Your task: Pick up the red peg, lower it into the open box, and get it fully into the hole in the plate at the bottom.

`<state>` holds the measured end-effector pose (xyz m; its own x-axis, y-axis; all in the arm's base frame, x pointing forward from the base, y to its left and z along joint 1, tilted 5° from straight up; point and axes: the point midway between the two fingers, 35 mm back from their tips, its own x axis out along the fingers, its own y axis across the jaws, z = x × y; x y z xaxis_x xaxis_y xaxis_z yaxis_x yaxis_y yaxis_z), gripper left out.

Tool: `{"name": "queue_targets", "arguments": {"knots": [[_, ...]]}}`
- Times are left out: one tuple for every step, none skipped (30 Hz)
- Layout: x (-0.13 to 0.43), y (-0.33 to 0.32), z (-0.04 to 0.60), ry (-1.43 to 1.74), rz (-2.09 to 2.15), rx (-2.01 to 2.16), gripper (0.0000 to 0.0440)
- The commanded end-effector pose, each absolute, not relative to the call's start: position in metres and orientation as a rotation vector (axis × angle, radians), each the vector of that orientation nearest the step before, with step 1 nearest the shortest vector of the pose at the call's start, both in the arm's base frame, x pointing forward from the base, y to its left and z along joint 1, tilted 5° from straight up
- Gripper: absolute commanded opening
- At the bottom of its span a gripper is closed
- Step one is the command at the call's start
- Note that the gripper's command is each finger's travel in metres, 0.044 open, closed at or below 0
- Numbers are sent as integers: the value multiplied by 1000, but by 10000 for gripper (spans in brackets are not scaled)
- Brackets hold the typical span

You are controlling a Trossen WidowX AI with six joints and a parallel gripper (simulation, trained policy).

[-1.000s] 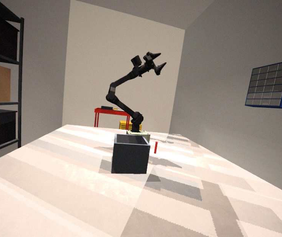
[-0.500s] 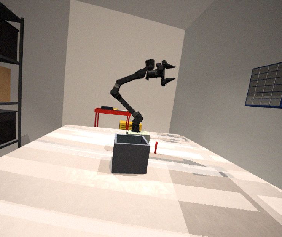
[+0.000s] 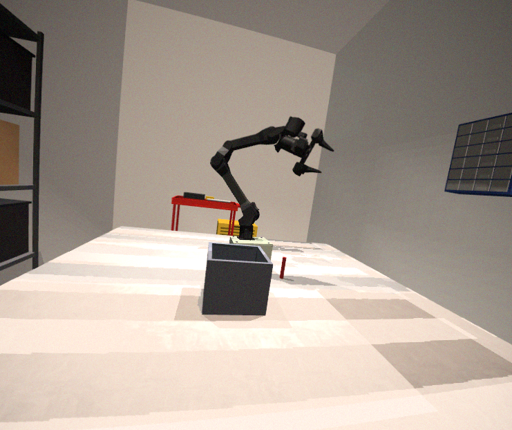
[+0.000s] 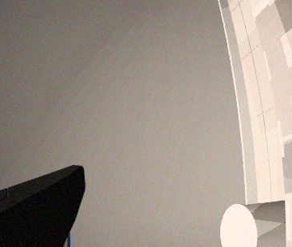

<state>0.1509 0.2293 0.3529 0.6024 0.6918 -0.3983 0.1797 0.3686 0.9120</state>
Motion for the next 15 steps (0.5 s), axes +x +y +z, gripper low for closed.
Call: {"name": "queue_targets", "arguments": {"knots": [[161, 228, 323, 964, 265, 1155, 440], [164, 226, 316, 979, 229, 1151, 440], [167, 225, 309, 994, 192, 1147, 440], [169, 223, 301, 1008, 156, 1144, 440], [172, 221, 294, 1023, 119, 1141, 440], [174, 220, 287, 1037, 82, 1138, 440], [176, 218, 279, 1051, 45, 1136, 440], [178, 215, 272, 1065, 9, 1134, 440], [180, 213, 266, 1078, -28, 1132, 440], [181, 211, 259, 1091, -64, 1131, 440], [183, 208, 252, 1103, -100, 1130, 440], [184, 206, 246, 1115, -136, 1129, 440], [186, 203, 240, 1127, -171, 1128, 440], [187, 201, 234, 1138, -206, 1127, 440], [188, 198, 228, 1148, -240, 1126, 440]]}}
